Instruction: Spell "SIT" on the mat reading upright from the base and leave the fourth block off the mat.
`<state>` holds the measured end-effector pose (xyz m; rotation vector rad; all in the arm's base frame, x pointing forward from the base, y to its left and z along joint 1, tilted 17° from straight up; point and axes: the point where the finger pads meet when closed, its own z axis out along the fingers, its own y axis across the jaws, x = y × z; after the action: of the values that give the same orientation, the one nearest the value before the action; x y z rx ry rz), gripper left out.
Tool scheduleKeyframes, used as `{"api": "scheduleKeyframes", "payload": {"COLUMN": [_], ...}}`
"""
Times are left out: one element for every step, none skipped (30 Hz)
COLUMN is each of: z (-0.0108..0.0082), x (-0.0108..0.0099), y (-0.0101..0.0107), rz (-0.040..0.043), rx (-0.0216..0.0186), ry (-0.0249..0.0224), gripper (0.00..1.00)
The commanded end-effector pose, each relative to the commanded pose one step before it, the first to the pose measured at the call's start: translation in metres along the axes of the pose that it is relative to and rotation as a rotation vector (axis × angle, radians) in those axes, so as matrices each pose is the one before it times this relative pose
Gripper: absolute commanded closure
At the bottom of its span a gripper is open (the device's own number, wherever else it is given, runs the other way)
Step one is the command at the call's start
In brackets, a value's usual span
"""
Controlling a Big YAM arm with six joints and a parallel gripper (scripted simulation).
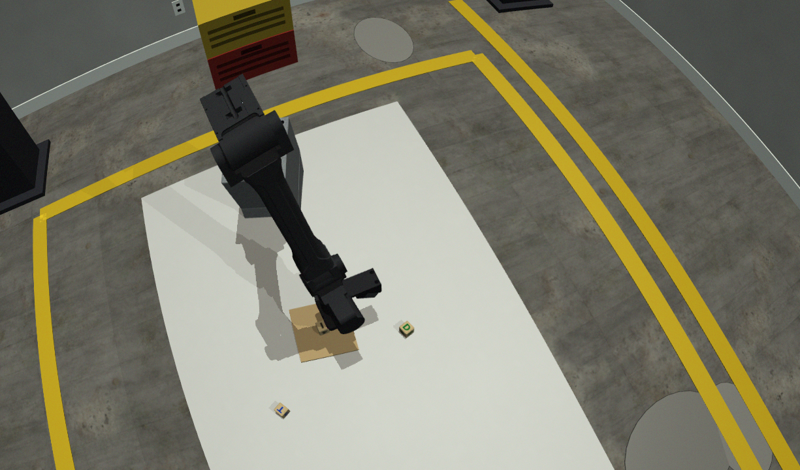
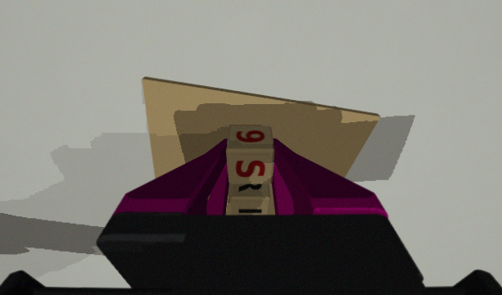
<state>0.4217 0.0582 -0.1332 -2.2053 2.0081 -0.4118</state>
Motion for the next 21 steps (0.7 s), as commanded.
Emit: {"api": "scheduleKeyframes", "payload": {"z": [0.00747,0.00000,0.00000,0.00000,0.00000,0.00000,0.00000,0.00000,0.00000,0.00000,0.00000,0.00000,0.00000,0.00000,0.00000,0.00000,0.00000,0.00000,0.00000,0.00000,0.00000], "x": [0.00411,0.00000,0.00000,0.00000,0.00000,0.00000,0.00000,0.00000,0.00000,0.00000,0.00000,0.00000,0.00000,0.00000,0.00001,0.00000,0.00000,0.00000,0.00000,0.00000,0.00000], "y": [-0.00073,0.00000,0.00000,0.00000,0.00000,0.00000,0.00000,0.00000,0.00000,0.00000,0.00000,0.00000,0.00000,0.00000,0.00000,0.00000,0.00000,0.00000,0.00000,0.00000,-0.00003], "rz": [0.00100,0.00000,0.00000,-0.00001,0.00000,0.00000,0.00000,0.00000,0.00000,0.00000,0.00000,0.00000,0.00000,0.00010,0.00006,0.00000,0.00002,0.00000,0.00000,0.00000,0.00000], "rx": [-0.00010,0.00000,0.00000,0.00000,0.00000,0.00000,0.00000,0.00000,0.00000,0.00000,0.00000,0.00000,0.00000,0.00000,0.00000,0.00000,0.00000,0.00000,0.00000,0.00000,0.00011], "ry": [-0.00226,0.00000,0.00000,0.00000,0.00000,0.00000,0.00000,0.00000,0.00000,0.00000,0.00000,0.00000,0.00000,0.00000,0.00003,0.00000,0.00000,0.00000,0.00000,0.00000,-0.00001], "gripper": [0.78,0.78,0.78,0.78,0.78,0.78,0.78,0.78,0.78,0.75,0.75,0.75,0.71,0.71,0.71,0.67,0.67,0.67,0.67,0.67,0.63]}}
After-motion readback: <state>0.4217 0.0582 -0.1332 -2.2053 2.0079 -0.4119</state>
